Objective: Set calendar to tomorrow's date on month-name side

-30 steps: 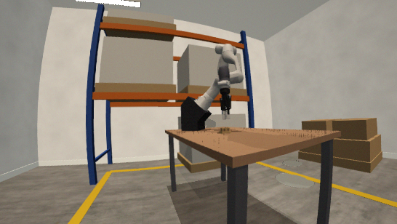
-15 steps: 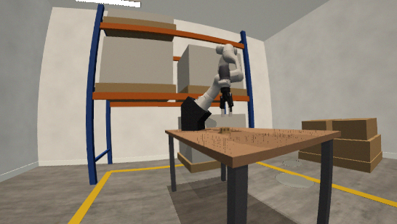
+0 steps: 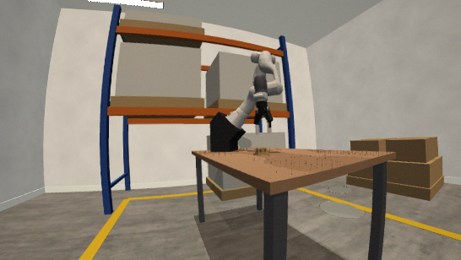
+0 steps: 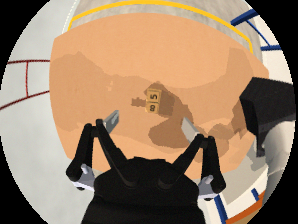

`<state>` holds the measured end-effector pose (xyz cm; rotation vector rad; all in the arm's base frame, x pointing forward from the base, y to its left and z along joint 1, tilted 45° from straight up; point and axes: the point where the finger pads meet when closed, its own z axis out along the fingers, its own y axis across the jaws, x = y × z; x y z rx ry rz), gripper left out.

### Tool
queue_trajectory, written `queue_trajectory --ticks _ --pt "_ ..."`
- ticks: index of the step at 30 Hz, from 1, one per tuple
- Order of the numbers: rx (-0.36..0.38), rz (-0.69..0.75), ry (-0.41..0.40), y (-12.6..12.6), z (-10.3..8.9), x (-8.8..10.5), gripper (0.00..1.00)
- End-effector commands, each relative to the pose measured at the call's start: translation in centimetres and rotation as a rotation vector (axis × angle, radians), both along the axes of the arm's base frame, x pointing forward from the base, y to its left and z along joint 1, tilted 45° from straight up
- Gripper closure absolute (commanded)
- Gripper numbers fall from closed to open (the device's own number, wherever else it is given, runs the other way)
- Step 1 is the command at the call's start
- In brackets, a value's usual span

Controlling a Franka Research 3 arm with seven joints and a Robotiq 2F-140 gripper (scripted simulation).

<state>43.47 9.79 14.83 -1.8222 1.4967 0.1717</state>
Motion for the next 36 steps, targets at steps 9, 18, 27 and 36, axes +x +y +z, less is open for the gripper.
queue_trajectory --ticks 9,18,27,36 --pt "0.004 -0.005 0.008 -0.6 0.6 -0.5 0.0" --pt "0.004 -0.005 0.008 -2.2 2.5 -1.4 0.0" --pt "0.004 -0.005 0.008 -3.3 3.8 -2.0 0.0" --pt "0.004 -0.005 0.008 -3.5 3.9 -2.1 0.0"
